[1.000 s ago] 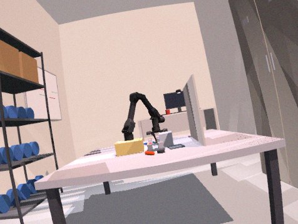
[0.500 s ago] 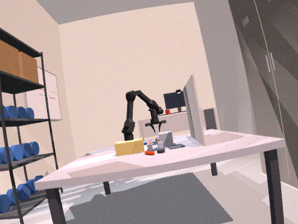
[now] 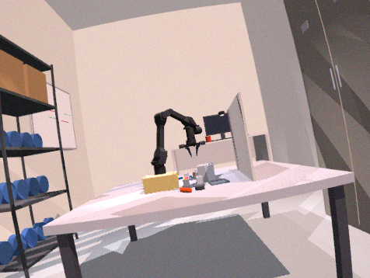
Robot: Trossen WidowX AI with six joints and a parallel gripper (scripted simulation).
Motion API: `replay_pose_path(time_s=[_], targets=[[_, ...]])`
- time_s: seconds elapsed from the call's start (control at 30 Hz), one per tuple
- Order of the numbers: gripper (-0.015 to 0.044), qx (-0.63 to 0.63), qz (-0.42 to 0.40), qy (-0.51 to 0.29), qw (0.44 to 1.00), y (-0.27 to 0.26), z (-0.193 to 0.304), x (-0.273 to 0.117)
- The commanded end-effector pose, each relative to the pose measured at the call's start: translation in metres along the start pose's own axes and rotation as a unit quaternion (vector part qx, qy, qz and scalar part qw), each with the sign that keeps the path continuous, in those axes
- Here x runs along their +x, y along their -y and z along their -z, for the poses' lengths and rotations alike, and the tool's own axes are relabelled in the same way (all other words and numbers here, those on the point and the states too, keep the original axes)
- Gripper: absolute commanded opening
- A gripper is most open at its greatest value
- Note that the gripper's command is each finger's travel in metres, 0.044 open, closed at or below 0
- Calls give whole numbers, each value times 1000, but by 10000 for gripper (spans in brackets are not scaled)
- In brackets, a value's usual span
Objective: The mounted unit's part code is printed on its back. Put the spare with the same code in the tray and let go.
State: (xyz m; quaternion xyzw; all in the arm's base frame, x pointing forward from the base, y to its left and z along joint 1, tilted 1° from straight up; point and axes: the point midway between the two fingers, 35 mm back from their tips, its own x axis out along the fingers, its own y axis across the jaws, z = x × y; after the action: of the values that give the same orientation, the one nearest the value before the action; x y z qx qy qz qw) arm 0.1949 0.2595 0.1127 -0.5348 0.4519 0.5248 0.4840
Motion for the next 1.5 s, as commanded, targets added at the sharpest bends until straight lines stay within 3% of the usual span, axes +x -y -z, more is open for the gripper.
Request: replay_pose_path(time_s=[0.0,0.33,1.47], targets=[[0,-3,0,2,1000,0,2,-17],[0,4,3,1,1000,22,20,-18],[0,56,11,15,998,115,166,-20]])
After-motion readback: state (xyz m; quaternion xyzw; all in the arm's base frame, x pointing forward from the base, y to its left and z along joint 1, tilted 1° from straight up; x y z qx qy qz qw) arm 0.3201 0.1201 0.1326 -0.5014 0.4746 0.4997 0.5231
